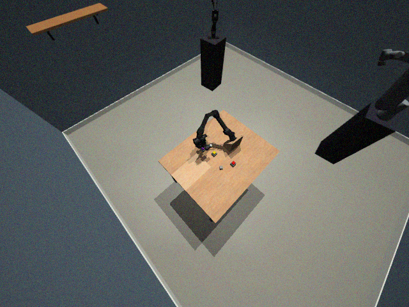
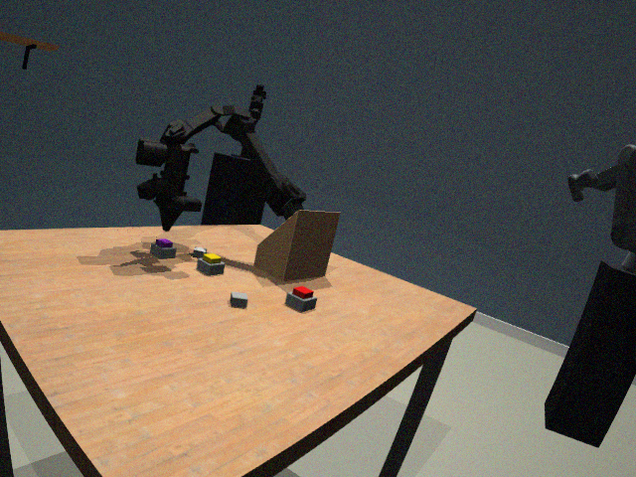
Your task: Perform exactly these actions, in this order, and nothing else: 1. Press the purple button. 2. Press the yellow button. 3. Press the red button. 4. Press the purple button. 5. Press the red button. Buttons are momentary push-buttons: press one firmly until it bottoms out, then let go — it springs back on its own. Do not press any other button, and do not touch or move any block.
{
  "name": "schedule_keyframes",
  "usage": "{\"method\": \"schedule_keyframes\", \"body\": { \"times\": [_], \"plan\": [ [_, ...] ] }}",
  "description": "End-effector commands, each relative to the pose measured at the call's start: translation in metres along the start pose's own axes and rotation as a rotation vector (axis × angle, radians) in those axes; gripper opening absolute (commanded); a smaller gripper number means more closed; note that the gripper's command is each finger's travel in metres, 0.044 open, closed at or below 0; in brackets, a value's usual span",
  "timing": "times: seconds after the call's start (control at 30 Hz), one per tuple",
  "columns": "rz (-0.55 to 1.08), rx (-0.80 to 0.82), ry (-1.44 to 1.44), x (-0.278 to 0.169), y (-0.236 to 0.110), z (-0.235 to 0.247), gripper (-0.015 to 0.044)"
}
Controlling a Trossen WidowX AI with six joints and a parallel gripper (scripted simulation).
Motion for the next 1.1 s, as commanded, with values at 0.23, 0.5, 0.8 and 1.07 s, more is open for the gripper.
{"method": "schedule_keyframes", "body": {
  "times": [0.23,0.5,0.8,1.07],
  "plan": [
    [0.001,-0.004,-0.007,-0.001,0.009,0.000,0.0020],
    [0.001,-0.004,-0.007,0.000,0.022,0.000,0.0020],
    [0.000,-0.005,-0.007,-0.001,0.034,0.000,0.0020],
    [0.000,-0.005,-0.007,-0.001,0.034,0.000,0.0020]
  ]
}}
Point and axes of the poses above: the point midway between the two fingers, 35 mm back from their tips, its own y axis out along the fingers, its own z axis across the jaws, x = y × z, the point moved 2 cm from there along -y, back along the fingers, and after that the axes turned 15 degrees about y, right-handed, at the moved point
